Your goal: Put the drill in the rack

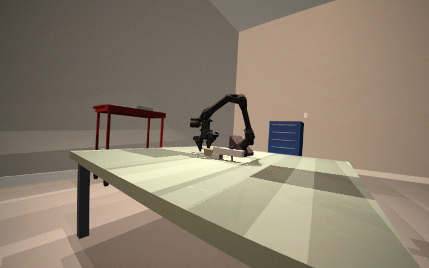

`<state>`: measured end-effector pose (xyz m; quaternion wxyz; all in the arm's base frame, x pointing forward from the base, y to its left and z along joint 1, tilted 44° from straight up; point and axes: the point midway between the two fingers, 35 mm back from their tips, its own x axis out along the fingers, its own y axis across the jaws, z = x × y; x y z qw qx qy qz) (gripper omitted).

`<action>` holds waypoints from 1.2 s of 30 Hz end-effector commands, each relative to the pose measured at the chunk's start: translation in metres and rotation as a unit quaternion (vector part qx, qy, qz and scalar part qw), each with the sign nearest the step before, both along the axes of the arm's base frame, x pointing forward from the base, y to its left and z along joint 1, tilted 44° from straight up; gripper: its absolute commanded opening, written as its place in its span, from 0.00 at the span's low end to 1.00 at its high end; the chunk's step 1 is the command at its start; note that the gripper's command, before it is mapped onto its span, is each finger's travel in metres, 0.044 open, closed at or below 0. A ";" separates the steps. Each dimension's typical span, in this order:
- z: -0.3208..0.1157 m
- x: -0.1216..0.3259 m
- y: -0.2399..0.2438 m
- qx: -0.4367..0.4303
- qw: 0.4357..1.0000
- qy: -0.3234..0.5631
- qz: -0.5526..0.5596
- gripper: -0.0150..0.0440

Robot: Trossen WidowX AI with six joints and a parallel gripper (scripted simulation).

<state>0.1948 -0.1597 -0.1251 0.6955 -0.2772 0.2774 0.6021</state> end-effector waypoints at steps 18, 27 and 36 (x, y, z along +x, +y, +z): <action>0.040 -0.004 -0.041 -0.005 1.000 -0.001 -0.003 1.00; 0.066 0.073 -0.055 -0.120 0.991 -0.022 -0.051 1.00; 0.126 0.169 -0.044 -0.195 0.968 -0.107 -0.118 1.00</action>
